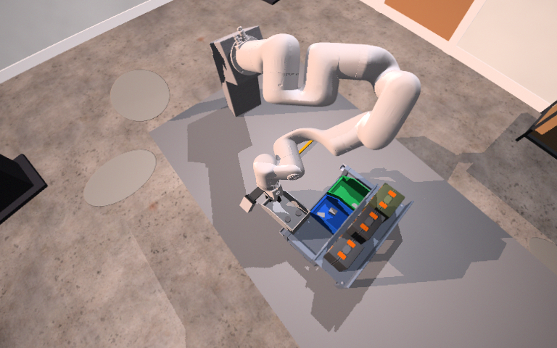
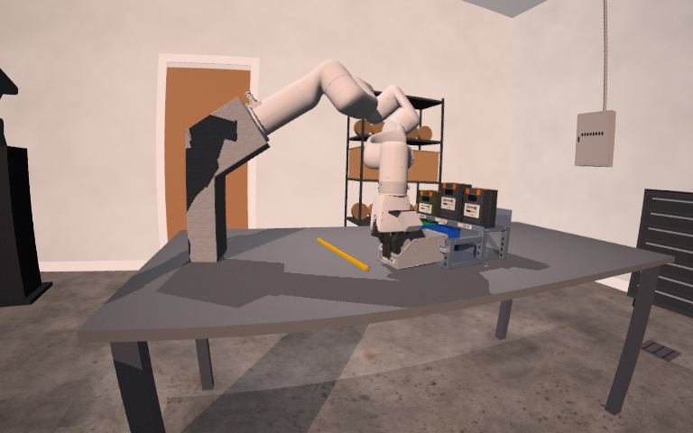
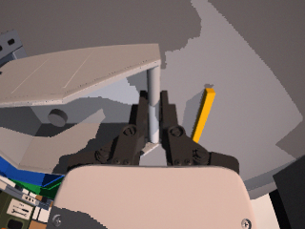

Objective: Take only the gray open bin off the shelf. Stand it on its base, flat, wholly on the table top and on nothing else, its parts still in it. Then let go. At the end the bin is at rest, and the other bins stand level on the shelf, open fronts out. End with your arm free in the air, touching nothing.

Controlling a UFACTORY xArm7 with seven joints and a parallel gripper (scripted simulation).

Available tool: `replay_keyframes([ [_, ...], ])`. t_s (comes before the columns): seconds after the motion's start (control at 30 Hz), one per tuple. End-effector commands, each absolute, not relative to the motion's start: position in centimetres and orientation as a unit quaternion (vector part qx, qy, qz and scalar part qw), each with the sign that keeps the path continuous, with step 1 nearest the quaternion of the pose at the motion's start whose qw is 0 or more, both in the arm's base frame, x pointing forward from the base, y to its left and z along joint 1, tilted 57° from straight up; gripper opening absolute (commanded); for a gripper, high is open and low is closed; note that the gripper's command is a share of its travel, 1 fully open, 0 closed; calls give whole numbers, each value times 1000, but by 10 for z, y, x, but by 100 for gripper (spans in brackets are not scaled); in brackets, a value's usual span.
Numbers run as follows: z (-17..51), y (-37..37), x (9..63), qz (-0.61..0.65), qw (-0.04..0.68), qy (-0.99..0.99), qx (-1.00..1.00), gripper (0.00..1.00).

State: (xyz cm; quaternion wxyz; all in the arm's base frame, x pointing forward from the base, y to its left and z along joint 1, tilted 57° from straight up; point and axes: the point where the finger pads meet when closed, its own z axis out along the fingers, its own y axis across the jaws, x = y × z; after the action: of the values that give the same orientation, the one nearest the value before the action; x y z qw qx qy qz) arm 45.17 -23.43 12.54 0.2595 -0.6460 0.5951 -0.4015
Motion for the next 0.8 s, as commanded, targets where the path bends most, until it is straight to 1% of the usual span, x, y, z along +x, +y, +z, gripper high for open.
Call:
replay_keyframes([
  [0.0,123,-236,455,-402,259,596,-645,0],
  [0.77,120,-237,460,-402,259,596,-645,0],
])
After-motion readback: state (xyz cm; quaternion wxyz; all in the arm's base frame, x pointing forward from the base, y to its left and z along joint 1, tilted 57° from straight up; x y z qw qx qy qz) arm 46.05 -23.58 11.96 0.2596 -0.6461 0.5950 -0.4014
